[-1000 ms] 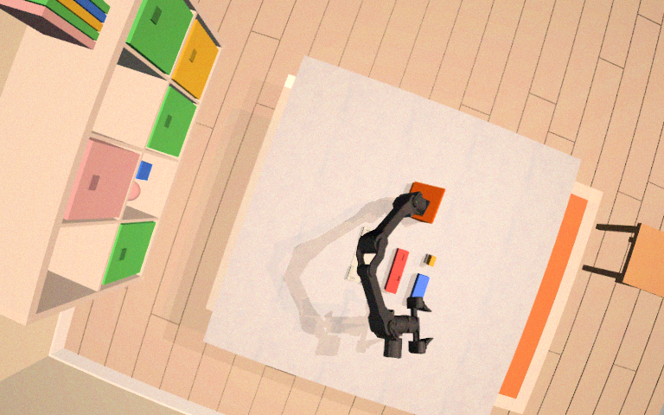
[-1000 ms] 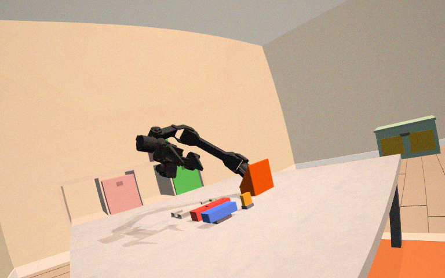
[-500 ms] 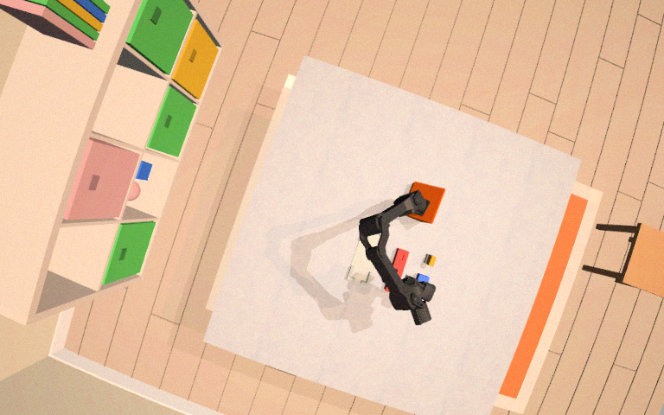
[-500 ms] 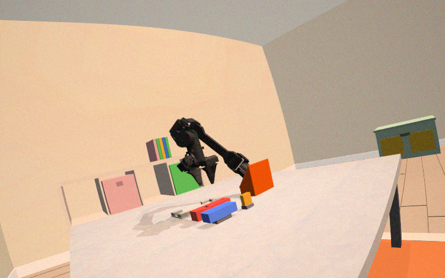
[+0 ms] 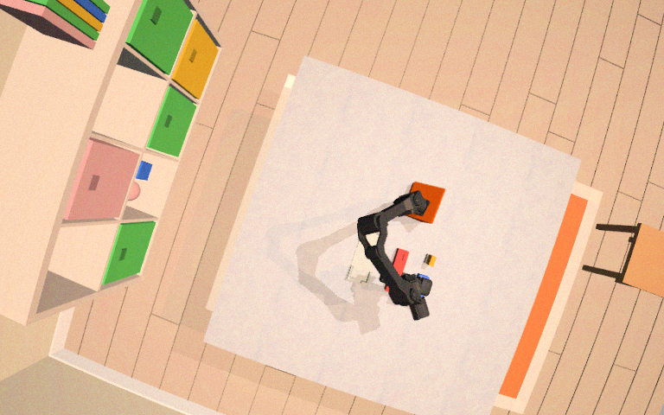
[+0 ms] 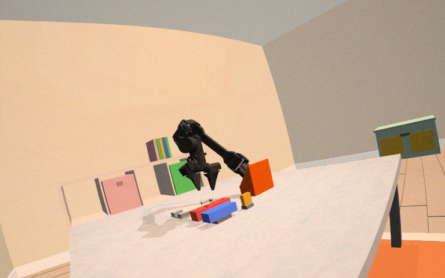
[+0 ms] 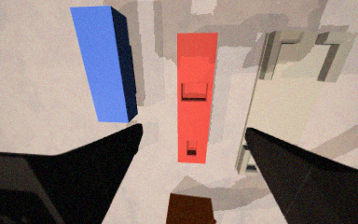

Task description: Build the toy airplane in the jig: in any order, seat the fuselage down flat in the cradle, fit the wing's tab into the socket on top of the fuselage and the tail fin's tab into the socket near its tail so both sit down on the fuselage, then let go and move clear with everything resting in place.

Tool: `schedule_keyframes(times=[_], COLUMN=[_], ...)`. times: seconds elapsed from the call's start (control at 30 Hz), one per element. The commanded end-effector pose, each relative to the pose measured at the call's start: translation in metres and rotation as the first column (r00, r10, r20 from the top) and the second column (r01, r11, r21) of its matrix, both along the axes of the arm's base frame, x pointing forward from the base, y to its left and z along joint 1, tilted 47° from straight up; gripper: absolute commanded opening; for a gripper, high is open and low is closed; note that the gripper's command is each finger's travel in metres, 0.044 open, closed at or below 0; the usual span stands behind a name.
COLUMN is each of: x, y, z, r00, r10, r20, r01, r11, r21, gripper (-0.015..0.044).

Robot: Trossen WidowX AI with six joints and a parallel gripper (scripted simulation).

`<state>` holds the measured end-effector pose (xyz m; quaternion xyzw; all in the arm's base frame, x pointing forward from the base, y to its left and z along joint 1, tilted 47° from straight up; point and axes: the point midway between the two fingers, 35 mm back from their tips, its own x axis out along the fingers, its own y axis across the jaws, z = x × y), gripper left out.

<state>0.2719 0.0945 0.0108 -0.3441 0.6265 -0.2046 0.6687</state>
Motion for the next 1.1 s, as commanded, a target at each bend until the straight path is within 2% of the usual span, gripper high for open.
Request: schedule_keyframes(times=[0.0, 1.07], x=[-0.001, 0.006], y=[-0.025, -0.059], z=[-0.019, -0.052], r00=[1.0, 1.0], r10=[-0.005, -0.005], r20=[-0.013, -0.012], r01=[0.005, 0.005], r11=[1.0, 1.0], r21=[-0.017, -0.017], gripper=[0.044, 0.044])
